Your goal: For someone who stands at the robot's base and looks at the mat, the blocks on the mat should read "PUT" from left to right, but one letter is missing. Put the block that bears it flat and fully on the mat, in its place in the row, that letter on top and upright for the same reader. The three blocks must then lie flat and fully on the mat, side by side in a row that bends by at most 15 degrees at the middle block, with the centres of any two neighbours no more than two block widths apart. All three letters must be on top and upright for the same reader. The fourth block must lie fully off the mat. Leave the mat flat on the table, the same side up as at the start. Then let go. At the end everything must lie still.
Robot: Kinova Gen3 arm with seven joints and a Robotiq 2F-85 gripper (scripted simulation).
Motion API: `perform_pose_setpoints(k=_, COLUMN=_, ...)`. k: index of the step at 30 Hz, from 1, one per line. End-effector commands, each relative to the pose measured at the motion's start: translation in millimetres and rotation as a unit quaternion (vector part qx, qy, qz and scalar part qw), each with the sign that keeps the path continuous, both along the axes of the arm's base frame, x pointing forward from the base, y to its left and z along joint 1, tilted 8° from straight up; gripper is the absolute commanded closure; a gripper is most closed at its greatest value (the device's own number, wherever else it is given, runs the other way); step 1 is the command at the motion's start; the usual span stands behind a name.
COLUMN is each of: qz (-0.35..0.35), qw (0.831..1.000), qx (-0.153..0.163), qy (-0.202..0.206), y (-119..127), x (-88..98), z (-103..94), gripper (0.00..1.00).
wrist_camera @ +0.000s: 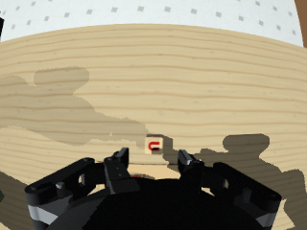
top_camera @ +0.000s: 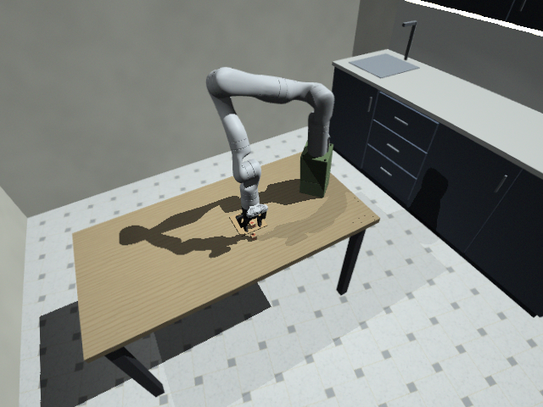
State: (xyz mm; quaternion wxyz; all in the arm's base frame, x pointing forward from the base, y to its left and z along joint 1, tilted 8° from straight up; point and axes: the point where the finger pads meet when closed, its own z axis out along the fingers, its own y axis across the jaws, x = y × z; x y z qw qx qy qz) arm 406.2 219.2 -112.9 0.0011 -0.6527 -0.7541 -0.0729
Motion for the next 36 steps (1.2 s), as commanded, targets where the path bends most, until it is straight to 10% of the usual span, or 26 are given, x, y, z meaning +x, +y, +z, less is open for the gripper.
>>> perform_pose_setpoints(k=1, qz=-0.002, qw=1.000, qx=0.003, qy=0.001, y=2.8, x=0.8, z=-7.0, gripper=0.38)
perform_pose_setpoints(k=36, qz=-0.003, qw=1.000, qx=0.003, qy=0.000, y=5.7, x=5.0, z=-30.0, gripper=0.38)
